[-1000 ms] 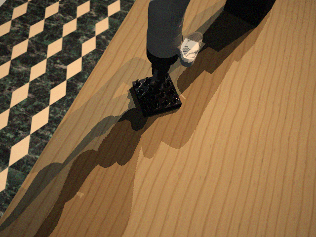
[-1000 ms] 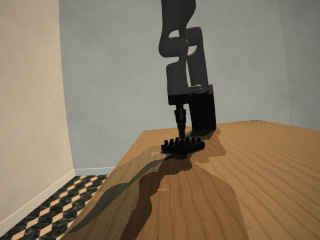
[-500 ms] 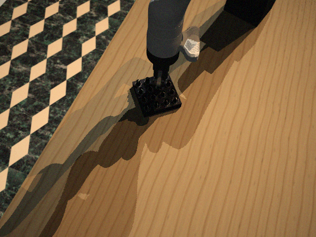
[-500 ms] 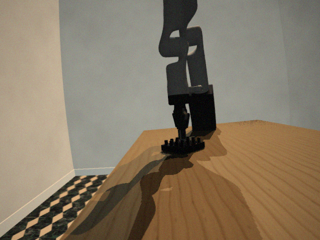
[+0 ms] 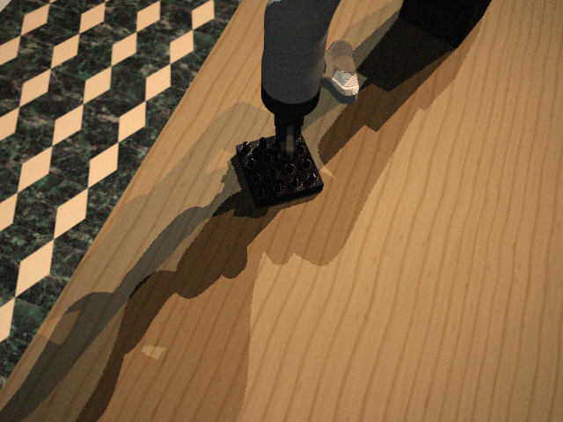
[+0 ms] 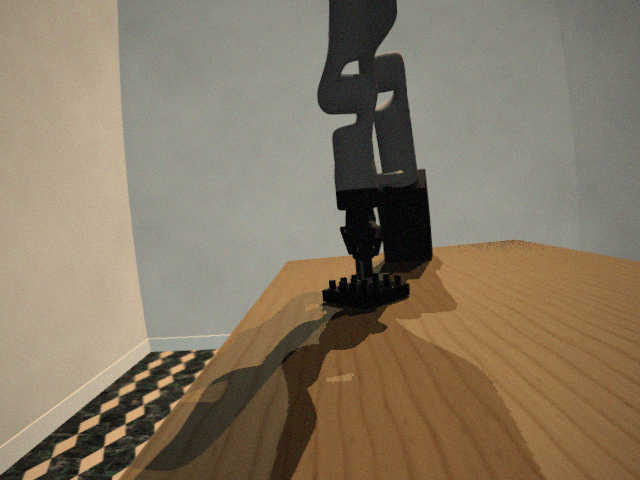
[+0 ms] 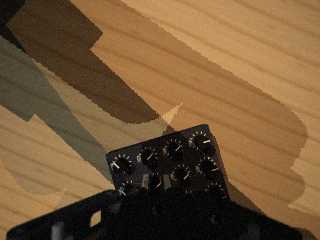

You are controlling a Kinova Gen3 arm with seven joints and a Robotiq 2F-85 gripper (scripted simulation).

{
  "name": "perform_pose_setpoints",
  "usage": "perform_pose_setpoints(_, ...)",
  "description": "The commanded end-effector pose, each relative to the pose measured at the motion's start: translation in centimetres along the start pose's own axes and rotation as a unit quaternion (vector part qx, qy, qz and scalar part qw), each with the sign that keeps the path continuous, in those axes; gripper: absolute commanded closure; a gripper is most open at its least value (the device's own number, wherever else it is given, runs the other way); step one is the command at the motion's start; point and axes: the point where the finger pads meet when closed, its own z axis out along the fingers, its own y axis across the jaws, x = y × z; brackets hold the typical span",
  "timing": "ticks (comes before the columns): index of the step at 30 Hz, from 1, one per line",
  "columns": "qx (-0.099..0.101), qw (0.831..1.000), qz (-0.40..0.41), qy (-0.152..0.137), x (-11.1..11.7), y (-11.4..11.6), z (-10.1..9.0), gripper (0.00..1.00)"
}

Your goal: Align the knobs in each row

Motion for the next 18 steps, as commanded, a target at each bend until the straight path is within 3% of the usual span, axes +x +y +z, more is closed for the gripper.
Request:
perform_pose_setpoints(1, -0.002, 1.000, -0.011, -0.002, -0.15, 0.07, 0.04, 0.92)
perform_pose_setpoints(18, -0.002, 1.000, -0.027, -0.002, -0.15, 0.07, 0.04, 0.92)
